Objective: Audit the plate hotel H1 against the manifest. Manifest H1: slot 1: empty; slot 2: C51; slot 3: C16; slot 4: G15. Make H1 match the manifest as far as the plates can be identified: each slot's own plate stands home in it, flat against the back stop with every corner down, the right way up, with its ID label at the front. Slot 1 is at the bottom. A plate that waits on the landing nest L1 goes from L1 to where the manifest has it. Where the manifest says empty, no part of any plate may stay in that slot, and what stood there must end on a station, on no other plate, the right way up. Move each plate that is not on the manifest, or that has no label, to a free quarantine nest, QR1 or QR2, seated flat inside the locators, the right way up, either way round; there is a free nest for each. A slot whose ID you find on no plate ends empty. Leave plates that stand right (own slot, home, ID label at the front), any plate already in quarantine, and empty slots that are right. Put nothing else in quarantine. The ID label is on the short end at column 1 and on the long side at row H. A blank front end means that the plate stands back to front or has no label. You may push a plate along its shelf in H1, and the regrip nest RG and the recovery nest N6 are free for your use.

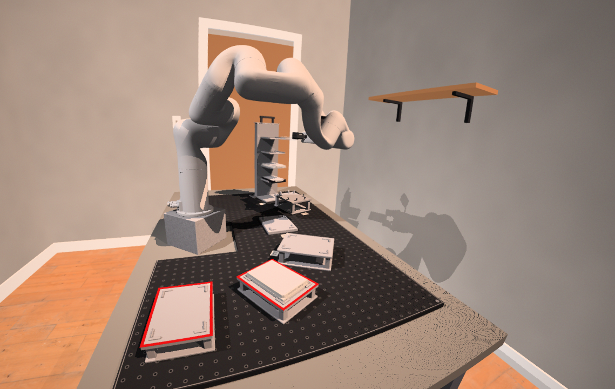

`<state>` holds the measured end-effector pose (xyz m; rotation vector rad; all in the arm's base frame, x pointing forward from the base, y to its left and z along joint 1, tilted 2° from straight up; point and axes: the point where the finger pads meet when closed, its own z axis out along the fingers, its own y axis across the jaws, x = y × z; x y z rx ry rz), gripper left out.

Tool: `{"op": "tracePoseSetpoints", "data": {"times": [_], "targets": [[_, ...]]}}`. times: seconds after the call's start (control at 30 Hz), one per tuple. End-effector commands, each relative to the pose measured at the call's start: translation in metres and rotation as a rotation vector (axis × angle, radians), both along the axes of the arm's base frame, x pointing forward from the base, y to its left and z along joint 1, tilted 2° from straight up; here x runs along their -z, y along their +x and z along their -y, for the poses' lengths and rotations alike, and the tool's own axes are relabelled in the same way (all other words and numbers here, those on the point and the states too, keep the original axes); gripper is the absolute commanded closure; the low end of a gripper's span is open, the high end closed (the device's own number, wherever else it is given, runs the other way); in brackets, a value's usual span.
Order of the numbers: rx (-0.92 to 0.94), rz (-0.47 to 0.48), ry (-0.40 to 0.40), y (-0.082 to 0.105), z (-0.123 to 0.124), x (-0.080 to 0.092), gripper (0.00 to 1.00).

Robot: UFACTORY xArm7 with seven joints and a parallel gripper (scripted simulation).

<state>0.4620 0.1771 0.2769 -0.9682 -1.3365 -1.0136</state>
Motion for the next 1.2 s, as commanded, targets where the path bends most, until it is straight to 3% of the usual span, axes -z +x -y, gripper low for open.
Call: {"op": "tracePoseSetpoints", "data": {"times": [0.0,1.17], "targets": [[0.000,0.004,0.000,0.000,0.000,0.000,1.00],[0.000,0.004,0.000,0.002,-0.001,0.052,1.00]]}}
